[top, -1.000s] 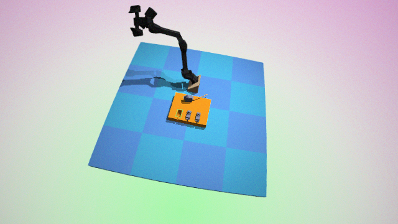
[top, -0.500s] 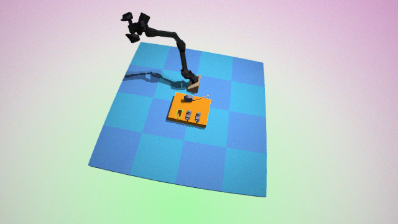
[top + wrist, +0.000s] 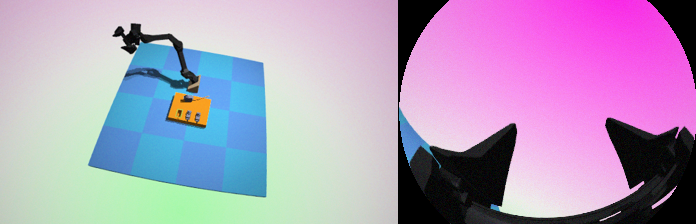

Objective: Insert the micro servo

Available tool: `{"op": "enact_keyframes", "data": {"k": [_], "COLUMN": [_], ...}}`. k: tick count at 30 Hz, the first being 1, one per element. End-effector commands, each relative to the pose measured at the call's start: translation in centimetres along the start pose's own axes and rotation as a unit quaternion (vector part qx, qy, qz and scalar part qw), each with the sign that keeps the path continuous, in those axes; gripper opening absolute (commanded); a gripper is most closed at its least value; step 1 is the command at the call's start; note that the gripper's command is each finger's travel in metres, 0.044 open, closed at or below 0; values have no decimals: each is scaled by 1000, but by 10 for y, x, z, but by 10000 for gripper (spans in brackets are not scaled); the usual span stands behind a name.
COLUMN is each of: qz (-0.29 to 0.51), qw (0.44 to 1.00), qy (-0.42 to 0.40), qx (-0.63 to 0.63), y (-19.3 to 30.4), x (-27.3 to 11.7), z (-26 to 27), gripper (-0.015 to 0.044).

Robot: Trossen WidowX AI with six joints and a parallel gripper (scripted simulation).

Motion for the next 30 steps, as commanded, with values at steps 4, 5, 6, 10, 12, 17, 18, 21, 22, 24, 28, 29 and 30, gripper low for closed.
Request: {"op": "enact_keyframes", "data": {"k": [4, 5, 6, 10, 12, 17, 18, 21, 22, 24, 28, 29, 30], "qz": [34, 40, 44, 67, 78, 91, 93, 104, 111, 116, 127, 132, 136], "qw": [997, 996, 995, 988, 985, 975, 973, 968, 965, 960, 954, 951, 949], "qy": [-15, -19, -22, -39, -48, -75, -78, -91, -97, -106, -118, -124, -129], "qx": [72, 83, 92, 130, 148, 190, 194, 210, 217, 231, 244, 249, 254], "y": [28, 33, 37, 53, 60, 70, 72, 77, 80, 82, 86, 88, 89], "x": [10, 12, 14, 21, 25, 33, 34, 37, 38, 40, 43, 44, 45], "z": [21, 25, 29, 46, 55, 78, 81, 92, 97, 105, 115, 120, 125], "gripper": [440, 440, 440, 440, 440, 440, 440, 440, 440, 440, 440, 440, 440]}}
Point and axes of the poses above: the point midway between the two fingers, 35 mm back from their tips, its own x axis out along the fingers, its own z axis across the jaws, y = z × x, the point moved 9 cm from there along -x, back along the fingers, and after that the axes turned 9 degrees about x, right-handed, at the moved point
